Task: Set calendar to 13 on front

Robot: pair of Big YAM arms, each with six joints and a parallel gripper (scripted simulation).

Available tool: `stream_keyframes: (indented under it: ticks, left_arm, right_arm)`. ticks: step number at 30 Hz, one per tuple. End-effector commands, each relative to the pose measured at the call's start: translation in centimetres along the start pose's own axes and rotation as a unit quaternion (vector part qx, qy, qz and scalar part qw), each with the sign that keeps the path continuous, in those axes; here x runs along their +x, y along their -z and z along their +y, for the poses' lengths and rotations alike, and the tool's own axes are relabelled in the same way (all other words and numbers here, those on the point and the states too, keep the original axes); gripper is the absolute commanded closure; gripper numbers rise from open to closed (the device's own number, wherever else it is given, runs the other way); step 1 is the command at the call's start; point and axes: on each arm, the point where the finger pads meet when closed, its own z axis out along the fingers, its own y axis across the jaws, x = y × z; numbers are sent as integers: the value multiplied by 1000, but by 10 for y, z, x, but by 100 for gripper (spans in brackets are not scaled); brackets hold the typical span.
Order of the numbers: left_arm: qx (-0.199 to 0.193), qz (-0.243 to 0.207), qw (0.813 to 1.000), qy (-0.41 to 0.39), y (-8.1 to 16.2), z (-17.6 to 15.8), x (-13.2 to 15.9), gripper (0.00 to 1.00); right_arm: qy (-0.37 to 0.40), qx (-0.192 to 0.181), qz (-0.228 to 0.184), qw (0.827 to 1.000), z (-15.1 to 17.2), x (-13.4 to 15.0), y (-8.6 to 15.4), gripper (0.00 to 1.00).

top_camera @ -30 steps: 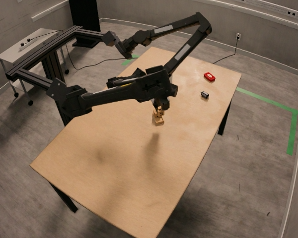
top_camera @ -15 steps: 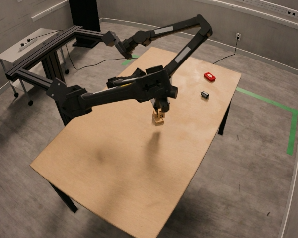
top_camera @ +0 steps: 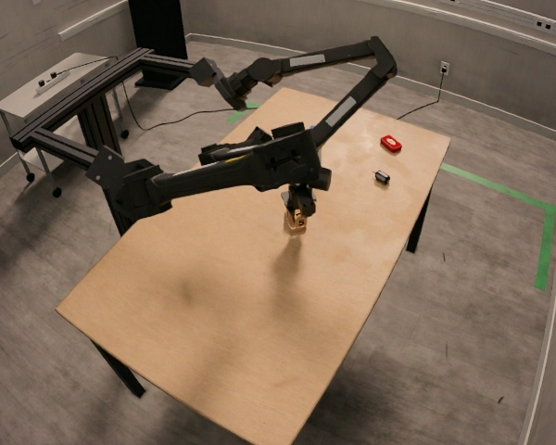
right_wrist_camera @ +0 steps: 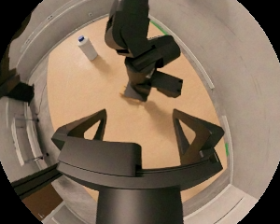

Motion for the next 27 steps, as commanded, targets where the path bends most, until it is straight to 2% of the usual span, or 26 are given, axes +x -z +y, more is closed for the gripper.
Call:
stream_keyframes:
  ticks: [1, 5, 10, 15, 27]
  left_arm:
    - [1, 7, 1000, 4, -8, -3, 7, 65]
    - [4, 7, 1000, 3, -6, -5, 8, 65]
    - [5, 11, 999, -31, -11, -10, 30, 65]
    - [8, 10, 1000, -15, -14, -12, 38, 65]
    - [8, 4, 1000, -20, -11, -14, 32, 65]
  right_arm:
    - [-6, 0, -3, 1000, 1, -2, 2, 0]
    - [-6, 0, -3, 1000, 1, -2, 2, 0]
    - [-6, 0, -3, 1000, 1, -2, 2, 0]
    - [-6, 0, -3, 1000, 1, -2, 2, 0]
    - [-6, 0, -3, 1000, 1, -2, 2, 0]
